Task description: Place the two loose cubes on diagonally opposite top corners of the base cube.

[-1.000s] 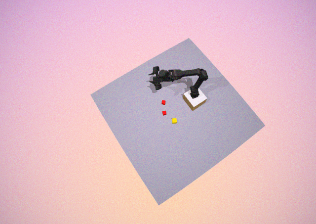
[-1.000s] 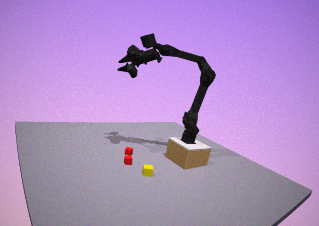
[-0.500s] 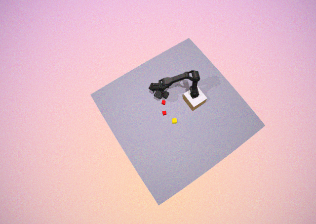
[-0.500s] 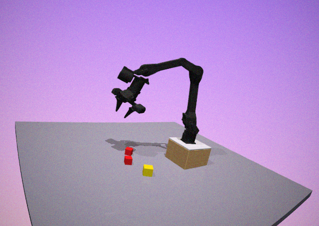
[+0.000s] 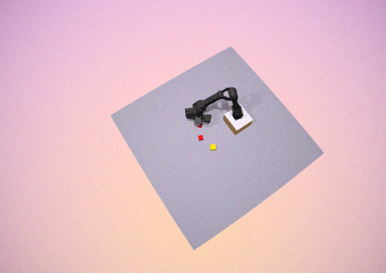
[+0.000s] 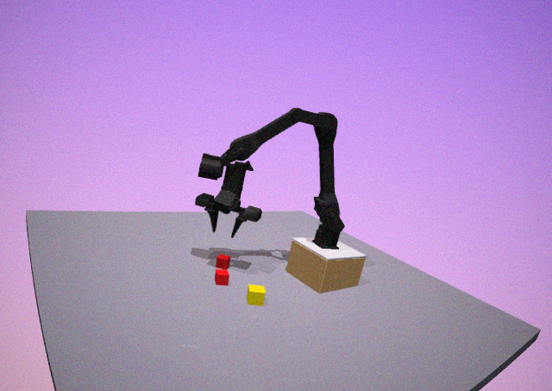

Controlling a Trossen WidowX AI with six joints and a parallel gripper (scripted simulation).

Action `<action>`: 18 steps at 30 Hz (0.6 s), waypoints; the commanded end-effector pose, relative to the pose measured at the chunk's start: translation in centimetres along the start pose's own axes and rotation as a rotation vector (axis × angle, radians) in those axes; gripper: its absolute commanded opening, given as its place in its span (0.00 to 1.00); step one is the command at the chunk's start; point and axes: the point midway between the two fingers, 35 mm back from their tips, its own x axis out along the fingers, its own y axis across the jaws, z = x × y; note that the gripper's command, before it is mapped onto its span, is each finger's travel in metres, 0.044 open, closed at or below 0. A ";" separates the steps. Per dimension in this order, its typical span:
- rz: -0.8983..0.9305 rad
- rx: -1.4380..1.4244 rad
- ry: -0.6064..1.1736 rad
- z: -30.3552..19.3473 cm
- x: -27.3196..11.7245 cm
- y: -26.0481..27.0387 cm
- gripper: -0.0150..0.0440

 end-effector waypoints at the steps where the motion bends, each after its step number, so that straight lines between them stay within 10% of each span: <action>1: 0.035 -0.007 0.008 -0.3 3.5 1.0 0.70; 18: 0.035 -0.007 0.008 -0.3 5.8 1.1 0.70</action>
